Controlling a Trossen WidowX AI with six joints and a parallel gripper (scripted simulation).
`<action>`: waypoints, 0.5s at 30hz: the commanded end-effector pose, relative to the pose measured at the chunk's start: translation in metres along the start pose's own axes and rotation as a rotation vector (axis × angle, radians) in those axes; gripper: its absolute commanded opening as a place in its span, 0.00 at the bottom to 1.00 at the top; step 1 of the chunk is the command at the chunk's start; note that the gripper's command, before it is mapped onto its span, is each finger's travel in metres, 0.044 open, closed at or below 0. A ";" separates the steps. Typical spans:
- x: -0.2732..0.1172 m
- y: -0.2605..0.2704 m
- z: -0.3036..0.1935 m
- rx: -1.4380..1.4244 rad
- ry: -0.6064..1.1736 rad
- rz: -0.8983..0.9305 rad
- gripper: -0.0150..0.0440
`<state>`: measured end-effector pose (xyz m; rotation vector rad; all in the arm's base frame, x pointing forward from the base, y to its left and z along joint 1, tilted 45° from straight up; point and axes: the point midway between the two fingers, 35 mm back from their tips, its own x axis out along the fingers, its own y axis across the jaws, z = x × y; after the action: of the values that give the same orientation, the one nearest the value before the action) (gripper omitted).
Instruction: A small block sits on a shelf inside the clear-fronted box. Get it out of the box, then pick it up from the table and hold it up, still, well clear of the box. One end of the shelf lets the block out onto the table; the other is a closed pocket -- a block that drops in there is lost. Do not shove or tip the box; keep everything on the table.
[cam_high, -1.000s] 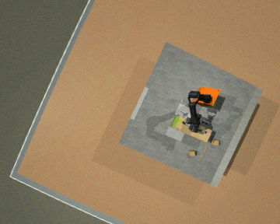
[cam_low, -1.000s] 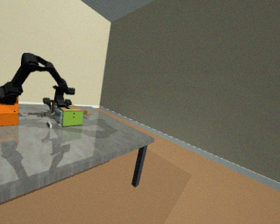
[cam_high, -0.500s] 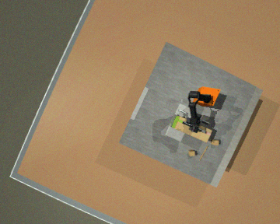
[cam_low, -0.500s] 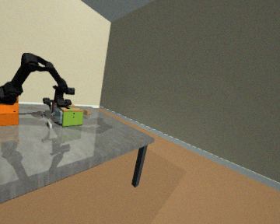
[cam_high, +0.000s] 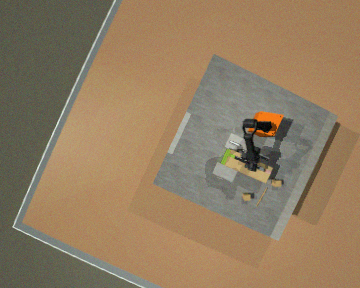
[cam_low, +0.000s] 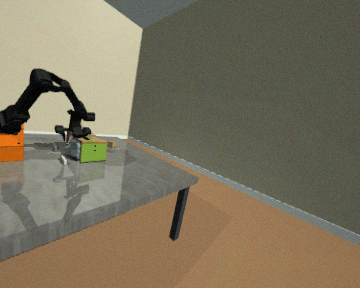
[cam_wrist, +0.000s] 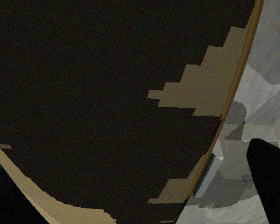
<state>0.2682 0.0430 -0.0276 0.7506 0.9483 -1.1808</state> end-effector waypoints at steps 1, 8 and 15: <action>0.002 0.000 -0.005 0.002 0.005 -0.001 0.93; 0.000 0.000 -0.001 0.002 0.005 -0.001 0.93; -0.001 0.000 0.002 0.002 0.005 -0.001 0.93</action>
<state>0.2688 0.0419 -0.0263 0.7585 0.9472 -1.1825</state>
